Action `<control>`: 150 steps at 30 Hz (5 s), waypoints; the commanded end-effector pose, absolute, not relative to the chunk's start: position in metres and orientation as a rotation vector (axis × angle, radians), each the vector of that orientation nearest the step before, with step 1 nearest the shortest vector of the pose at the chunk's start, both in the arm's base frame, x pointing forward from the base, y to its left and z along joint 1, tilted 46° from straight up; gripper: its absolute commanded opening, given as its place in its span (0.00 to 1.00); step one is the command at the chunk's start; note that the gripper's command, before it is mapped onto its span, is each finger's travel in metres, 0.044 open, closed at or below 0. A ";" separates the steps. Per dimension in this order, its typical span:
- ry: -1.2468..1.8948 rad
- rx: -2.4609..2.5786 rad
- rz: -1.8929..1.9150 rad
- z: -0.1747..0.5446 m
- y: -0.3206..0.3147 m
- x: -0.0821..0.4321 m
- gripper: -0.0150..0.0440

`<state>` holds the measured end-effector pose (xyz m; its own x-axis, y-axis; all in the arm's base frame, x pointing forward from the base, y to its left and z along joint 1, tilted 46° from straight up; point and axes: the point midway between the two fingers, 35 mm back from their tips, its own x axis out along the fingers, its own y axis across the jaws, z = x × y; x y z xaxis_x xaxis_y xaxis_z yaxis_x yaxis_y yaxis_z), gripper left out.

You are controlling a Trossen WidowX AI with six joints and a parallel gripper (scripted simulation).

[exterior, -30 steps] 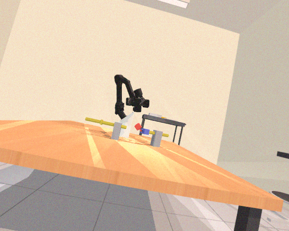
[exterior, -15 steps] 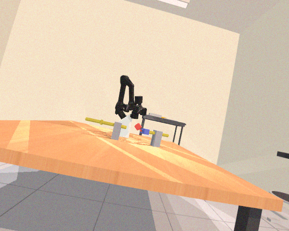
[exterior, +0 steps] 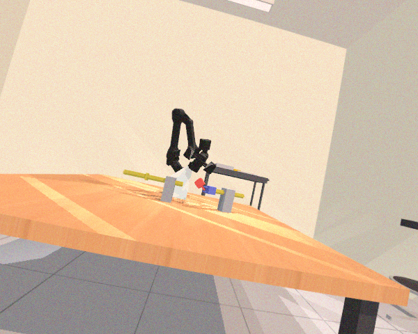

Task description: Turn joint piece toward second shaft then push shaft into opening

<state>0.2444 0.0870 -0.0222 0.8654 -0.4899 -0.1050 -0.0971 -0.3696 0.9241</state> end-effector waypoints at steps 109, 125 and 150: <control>1.573 -1.250 0.021 -0.020 0.072 0.266 1.00; 1.830 -1.497 0.422 0.016 0.060 0.249 1.00; 1.830 -1.498 0.420 -0.043 0.007 0.247 1.00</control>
<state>0.2443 0.0058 -0.0387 -0.0701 -0.7070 -0.7037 -0.9421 0.2788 -0.1863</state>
